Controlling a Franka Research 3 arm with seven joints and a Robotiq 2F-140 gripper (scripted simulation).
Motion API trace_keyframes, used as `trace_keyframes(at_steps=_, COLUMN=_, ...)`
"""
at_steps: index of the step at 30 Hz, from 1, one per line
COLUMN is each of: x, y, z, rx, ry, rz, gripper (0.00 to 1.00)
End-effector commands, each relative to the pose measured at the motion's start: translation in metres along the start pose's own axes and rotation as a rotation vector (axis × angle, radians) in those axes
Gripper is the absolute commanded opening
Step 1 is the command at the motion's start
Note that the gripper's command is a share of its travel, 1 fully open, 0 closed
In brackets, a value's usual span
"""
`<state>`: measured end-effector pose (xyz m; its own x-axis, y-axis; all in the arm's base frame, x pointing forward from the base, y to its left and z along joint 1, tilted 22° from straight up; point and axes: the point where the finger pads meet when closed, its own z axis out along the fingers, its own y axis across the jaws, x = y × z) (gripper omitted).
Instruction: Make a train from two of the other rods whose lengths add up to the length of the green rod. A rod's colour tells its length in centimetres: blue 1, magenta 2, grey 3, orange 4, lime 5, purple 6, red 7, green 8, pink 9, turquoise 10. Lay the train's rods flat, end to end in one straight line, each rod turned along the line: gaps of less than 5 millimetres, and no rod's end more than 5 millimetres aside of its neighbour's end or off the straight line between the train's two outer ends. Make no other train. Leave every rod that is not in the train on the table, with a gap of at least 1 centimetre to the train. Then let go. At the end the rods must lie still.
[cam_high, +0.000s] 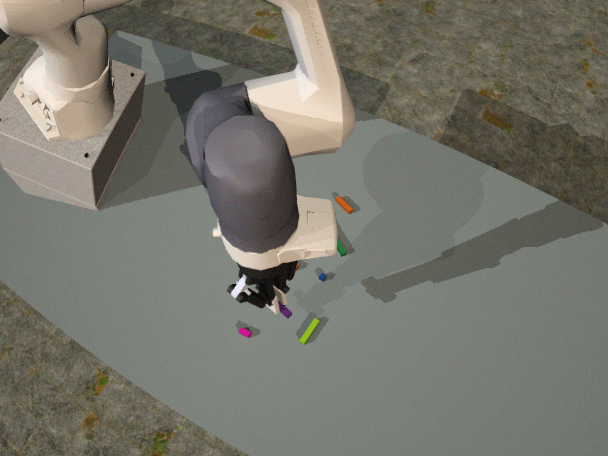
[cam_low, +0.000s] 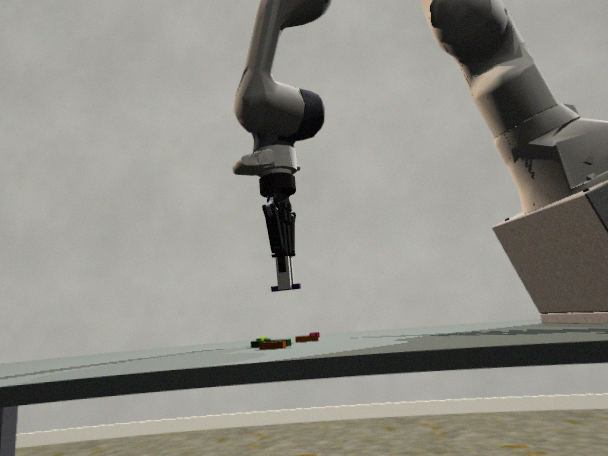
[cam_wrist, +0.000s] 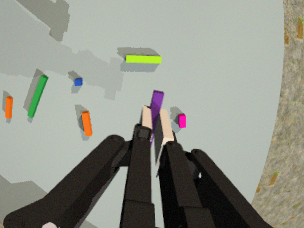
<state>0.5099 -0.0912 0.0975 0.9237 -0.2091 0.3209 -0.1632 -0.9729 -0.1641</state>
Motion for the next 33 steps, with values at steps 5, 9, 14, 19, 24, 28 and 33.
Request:
trace_keyframes(at_steps=5, x=0.003, y=0.018, z=0.001, rx=0.027, ry=0.012, rz=-0.187, gripper=0.03)
trace_keyframes(at_steps=9, x=0.007, y=0.039, z=0.000, rx=0.019, ry=0.012, rz=-0.256, gripper=0.03)
trace_keyframes(at_steps=14, x=0.009, y=0.050, z=-0.001, rx=0.014, ry=0.011, rz=-0.292, gripper=0.03)
trace_keyframes(at_steps=19, x=0.009, y=0.050, z=-0.001, rx=0.014, ry=0.011, rz=-0.292, gripper=0.03)
trace_keyframes(at_steps=24, x=0.009, y=0.050, z=-0.001, rx=0.014, ry=0.011, rz=-0.292, gripper=0.03)
trace_keyframes(at_steps=28, x=0.009, y=0.050, z=0.000, rx=0.014, ry=0.011, rz=-0.292, gripper=0.03)
trace_keyframes(at_steps=33, x=0.009, y=0.049, z=0.006, rx=0.014, ry=0.011, rz=-0.292, gripper=0.03)
